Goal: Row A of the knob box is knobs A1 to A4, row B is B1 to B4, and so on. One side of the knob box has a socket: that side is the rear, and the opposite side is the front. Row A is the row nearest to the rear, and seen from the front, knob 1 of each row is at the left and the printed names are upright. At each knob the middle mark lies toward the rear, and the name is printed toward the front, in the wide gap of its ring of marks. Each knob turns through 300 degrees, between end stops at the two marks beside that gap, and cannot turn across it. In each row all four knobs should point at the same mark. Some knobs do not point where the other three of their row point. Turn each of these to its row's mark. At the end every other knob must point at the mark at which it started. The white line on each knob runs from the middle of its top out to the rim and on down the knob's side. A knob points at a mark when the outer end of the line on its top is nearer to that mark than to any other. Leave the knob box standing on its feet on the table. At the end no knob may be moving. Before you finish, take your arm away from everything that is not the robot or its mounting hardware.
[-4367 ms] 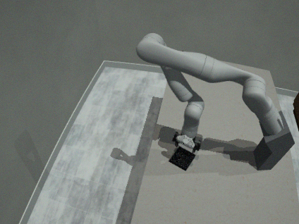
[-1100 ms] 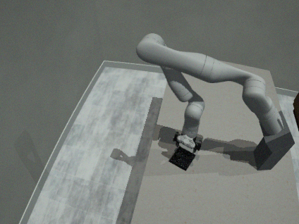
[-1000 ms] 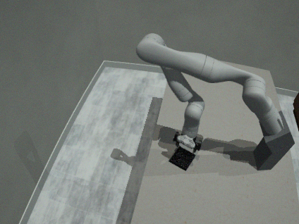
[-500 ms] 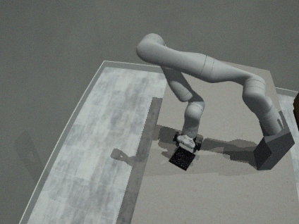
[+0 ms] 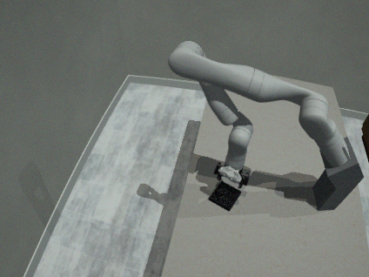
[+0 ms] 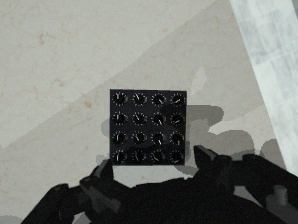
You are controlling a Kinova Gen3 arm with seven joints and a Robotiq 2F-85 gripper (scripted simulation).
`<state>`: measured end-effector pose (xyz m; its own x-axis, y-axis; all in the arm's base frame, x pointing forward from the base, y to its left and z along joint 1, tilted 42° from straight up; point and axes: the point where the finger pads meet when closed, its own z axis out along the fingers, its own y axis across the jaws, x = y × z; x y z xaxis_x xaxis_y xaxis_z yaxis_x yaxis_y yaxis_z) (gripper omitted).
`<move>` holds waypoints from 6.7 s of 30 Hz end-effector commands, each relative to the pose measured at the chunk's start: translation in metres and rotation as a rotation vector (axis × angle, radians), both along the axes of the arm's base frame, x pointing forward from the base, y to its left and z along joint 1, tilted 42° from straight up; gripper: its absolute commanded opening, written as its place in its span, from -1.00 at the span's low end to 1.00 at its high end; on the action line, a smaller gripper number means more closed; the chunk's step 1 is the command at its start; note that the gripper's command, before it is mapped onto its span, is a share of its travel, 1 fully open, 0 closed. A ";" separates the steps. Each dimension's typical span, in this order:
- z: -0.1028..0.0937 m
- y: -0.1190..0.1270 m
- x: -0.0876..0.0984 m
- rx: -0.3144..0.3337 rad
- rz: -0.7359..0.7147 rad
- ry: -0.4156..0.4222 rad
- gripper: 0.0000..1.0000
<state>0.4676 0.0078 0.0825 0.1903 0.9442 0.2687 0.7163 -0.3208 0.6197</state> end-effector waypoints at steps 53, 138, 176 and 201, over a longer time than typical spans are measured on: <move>-0.018 -0.045 -0.015 0.000 -0.007 0.003 1.00; 0.015 -0.020 -0.011 0.131 -0.150 0.017 -0.62; 0.014 -0.020 -0.010 0.131 -0.150 0.017 -0.62; -0.002 -0.018 0.004 0.130 -0.150 0.017 -0.62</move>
<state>0.4708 -0.0115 0.0844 0.3310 0.8629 0.3818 0.6615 -0.5008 0.5582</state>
